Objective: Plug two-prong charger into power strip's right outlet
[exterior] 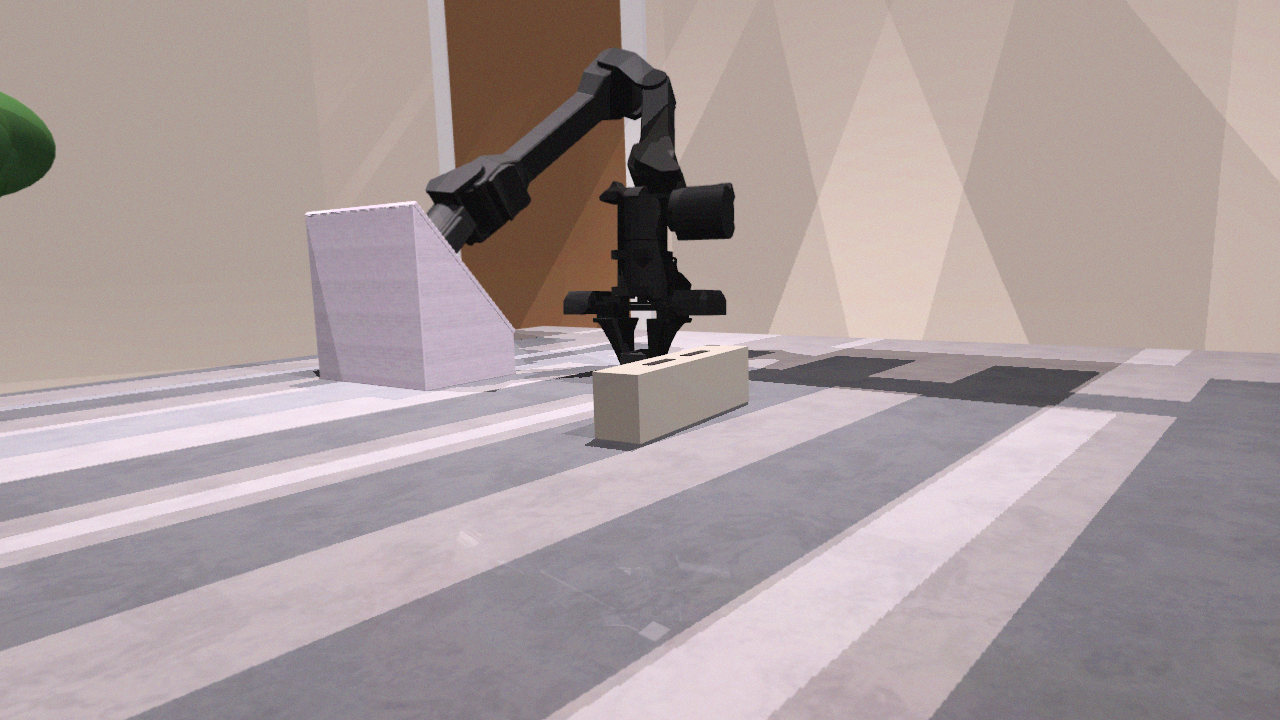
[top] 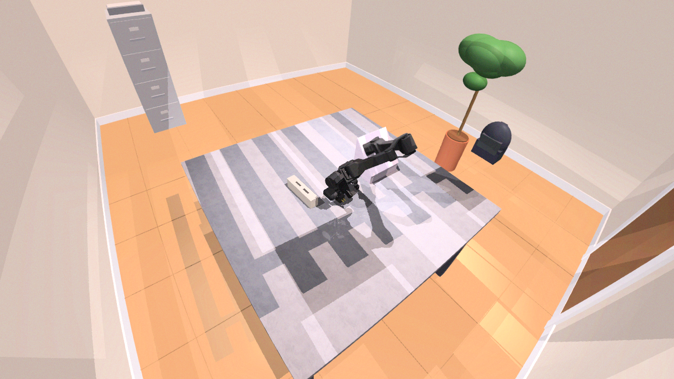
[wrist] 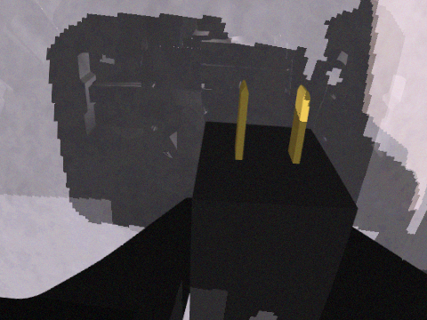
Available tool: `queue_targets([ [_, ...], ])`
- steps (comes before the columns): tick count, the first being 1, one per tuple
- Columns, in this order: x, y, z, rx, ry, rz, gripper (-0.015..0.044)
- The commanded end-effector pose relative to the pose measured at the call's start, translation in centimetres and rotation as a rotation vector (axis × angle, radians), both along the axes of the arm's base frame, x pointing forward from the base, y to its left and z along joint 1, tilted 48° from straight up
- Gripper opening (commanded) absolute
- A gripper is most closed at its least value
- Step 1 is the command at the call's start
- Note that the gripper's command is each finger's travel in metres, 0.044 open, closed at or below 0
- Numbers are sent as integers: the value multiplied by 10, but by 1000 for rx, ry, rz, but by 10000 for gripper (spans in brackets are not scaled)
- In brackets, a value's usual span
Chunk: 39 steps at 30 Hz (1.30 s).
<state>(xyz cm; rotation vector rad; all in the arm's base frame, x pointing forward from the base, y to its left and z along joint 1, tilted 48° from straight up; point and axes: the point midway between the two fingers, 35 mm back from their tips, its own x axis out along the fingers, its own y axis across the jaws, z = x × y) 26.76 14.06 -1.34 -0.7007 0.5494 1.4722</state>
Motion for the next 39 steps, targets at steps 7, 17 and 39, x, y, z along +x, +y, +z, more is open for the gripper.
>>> queue_targets([
  [7, 1, -20, 15, -6, 2, -1, 0],
  [17, -2, -48, 30, -8, 7, -4, 0],
  [39, 9, -64, 5, 4, 233, -215, 0],
])
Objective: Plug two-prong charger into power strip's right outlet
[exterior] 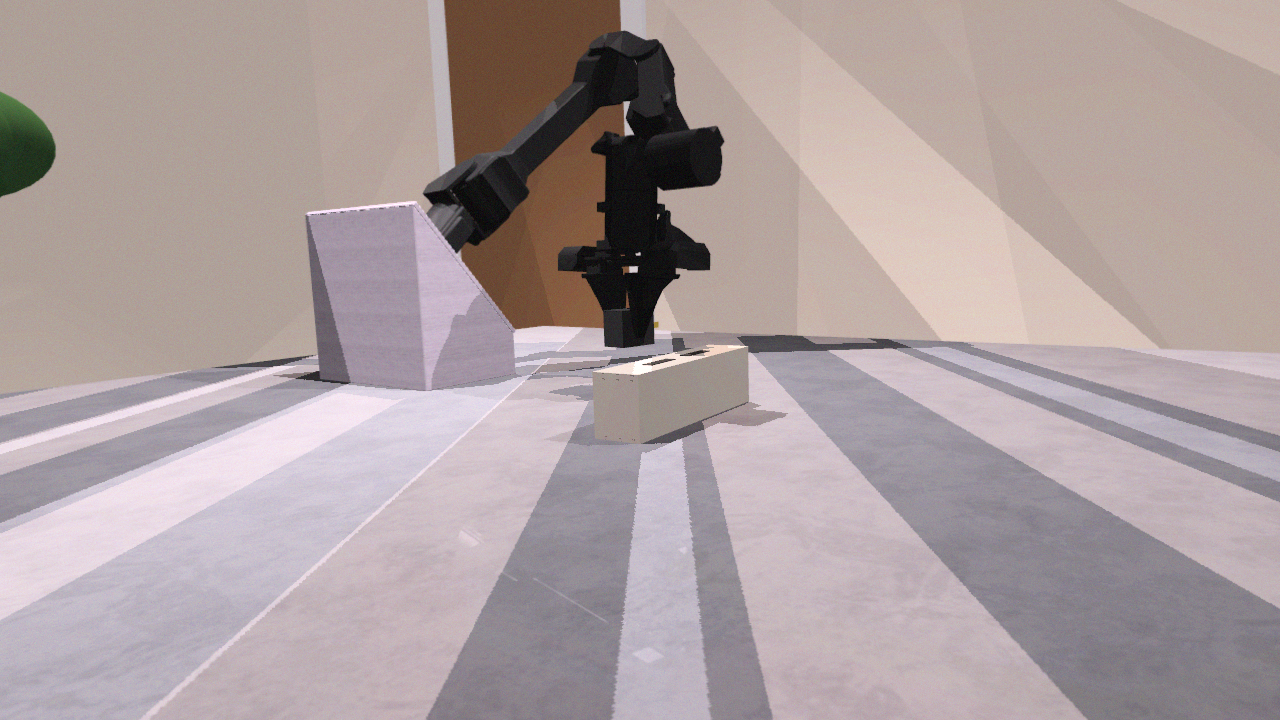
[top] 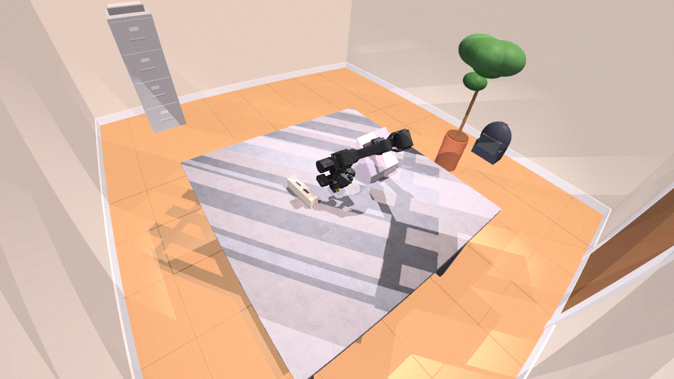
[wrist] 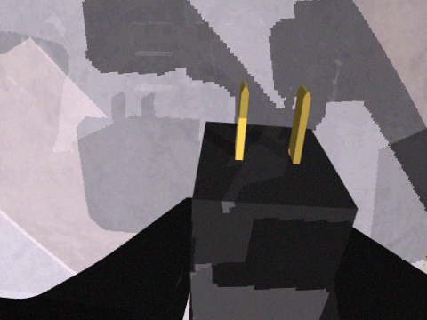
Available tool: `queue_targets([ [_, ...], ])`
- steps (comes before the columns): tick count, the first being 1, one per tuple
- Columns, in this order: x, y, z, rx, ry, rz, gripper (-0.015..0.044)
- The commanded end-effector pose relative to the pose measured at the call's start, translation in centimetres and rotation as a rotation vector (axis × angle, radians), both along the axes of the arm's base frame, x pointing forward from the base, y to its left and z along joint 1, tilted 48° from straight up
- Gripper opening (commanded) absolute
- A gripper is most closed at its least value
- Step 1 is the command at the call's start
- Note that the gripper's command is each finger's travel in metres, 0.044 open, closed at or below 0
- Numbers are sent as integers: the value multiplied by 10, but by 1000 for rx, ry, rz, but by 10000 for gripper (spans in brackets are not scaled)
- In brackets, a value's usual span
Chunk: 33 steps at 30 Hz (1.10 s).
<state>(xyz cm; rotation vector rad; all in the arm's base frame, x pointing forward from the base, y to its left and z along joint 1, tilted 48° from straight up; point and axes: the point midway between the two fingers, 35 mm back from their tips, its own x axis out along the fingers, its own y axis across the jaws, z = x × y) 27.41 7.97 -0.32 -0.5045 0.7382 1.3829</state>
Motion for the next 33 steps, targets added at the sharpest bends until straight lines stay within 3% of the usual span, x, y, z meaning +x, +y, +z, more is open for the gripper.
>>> queue_targets([
  [1, 3, -4, -7, 6, 56, -54, 0],
  [33, 15, -29, -55, 26, 449, -421, 0],
])
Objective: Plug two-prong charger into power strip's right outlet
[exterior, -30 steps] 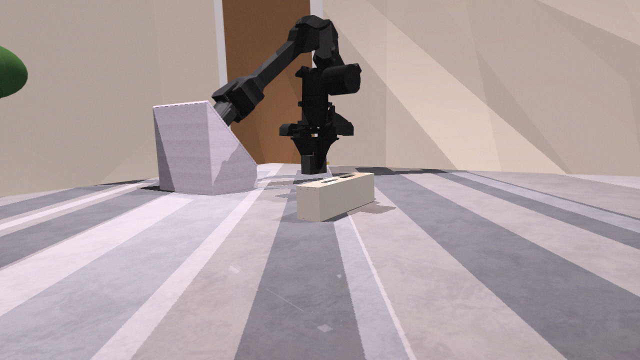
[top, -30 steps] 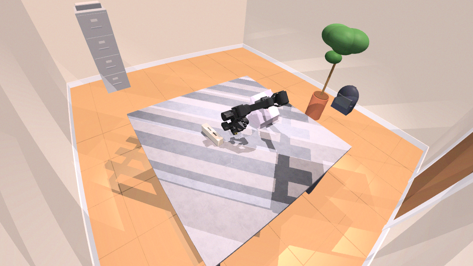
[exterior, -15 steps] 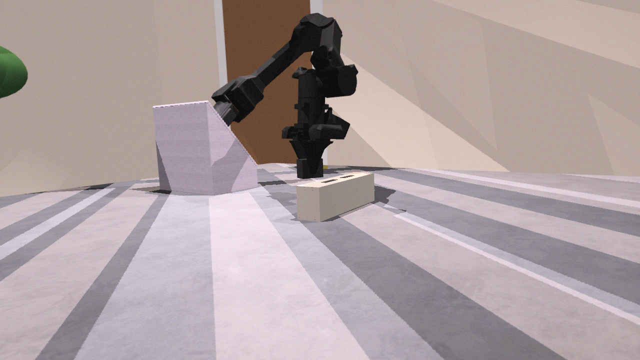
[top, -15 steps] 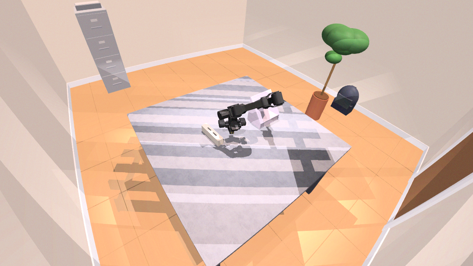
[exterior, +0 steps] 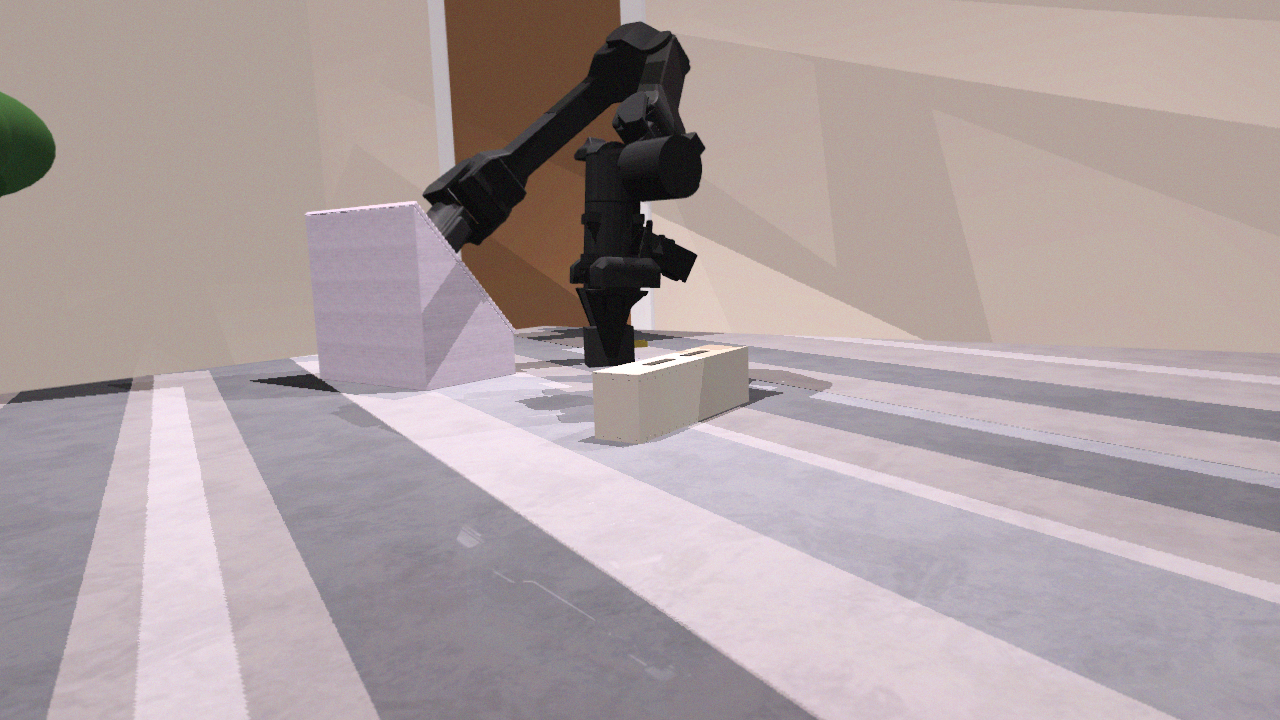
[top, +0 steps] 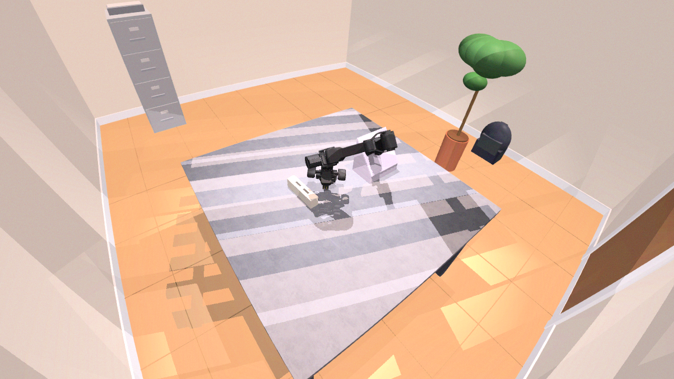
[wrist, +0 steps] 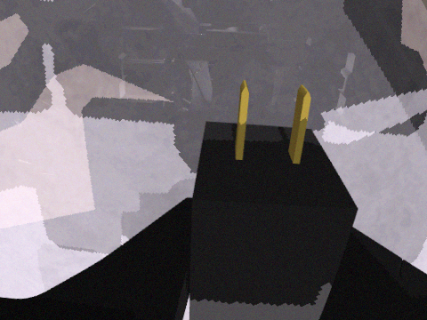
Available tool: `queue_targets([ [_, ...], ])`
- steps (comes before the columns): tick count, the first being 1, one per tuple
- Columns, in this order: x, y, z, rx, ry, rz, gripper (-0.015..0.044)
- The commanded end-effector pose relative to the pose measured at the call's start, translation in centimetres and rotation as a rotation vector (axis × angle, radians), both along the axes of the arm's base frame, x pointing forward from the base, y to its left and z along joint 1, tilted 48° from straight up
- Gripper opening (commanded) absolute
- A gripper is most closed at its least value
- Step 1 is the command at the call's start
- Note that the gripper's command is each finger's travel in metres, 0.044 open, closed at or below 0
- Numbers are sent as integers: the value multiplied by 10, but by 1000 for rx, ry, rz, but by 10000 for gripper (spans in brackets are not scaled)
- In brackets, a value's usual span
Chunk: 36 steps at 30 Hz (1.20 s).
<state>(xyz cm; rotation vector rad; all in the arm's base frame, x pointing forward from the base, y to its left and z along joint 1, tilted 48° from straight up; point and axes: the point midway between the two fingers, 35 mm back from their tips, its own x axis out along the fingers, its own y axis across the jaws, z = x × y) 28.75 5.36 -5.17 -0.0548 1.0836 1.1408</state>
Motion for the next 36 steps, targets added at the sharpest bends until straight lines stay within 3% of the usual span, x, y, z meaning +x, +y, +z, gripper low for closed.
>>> queue_targets([
  [1, 1, -4, -8, 5, 56, -54, 0],
  [36, -1, -30, -67, 27, 492, -448, 0],
])
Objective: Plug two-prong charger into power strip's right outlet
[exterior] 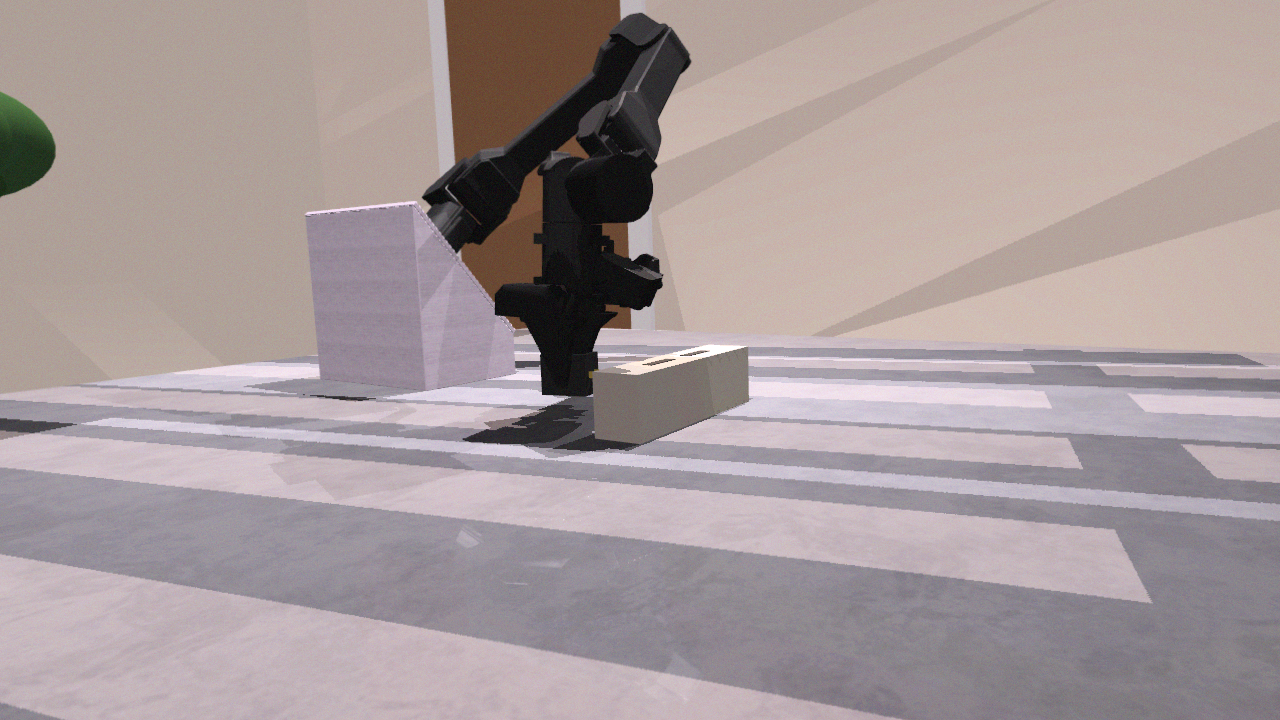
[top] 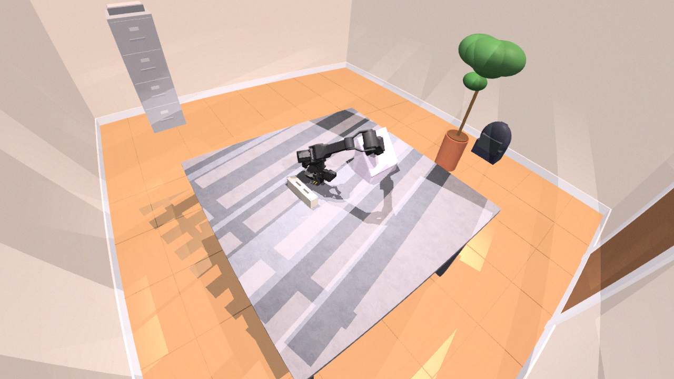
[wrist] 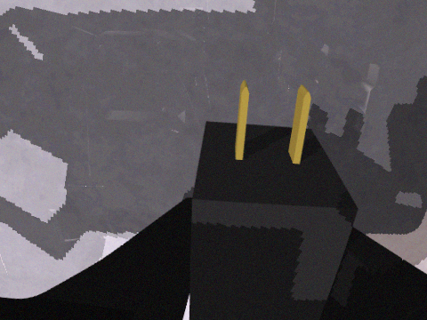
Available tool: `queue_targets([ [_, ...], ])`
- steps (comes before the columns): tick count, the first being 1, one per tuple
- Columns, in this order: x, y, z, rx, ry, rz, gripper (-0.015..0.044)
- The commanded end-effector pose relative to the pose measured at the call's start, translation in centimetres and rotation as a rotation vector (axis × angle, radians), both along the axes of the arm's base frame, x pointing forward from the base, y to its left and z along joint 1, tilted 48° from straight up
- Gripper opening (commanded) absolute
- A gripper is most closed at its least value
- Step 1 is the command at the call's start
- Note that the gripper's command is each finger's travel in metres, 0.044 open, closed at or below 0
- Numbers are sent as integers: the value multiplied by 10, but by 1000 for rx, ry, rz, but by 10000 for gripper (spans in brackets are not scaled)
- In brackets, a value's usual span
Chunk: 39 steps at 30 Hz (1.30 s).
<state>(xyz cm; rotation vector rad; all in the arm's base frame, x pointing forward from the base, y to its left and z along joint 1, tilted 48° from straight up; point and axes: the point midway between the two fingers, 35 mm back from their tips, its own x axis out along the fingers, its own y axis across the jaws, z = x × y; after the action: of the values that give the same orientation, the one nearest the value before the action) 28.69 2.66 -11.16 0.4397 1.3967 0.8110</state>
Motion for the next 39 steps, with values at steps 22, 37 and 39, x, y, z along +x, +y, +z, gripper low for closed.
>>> queue_targets([
  [22, 13, -7, -18, 8, 120, -108, 0],
  [37, 28, -8, -19, 9, 132, -120, 0],
  [39, 30, -8, -19, 9, 134, -121, 0],
])
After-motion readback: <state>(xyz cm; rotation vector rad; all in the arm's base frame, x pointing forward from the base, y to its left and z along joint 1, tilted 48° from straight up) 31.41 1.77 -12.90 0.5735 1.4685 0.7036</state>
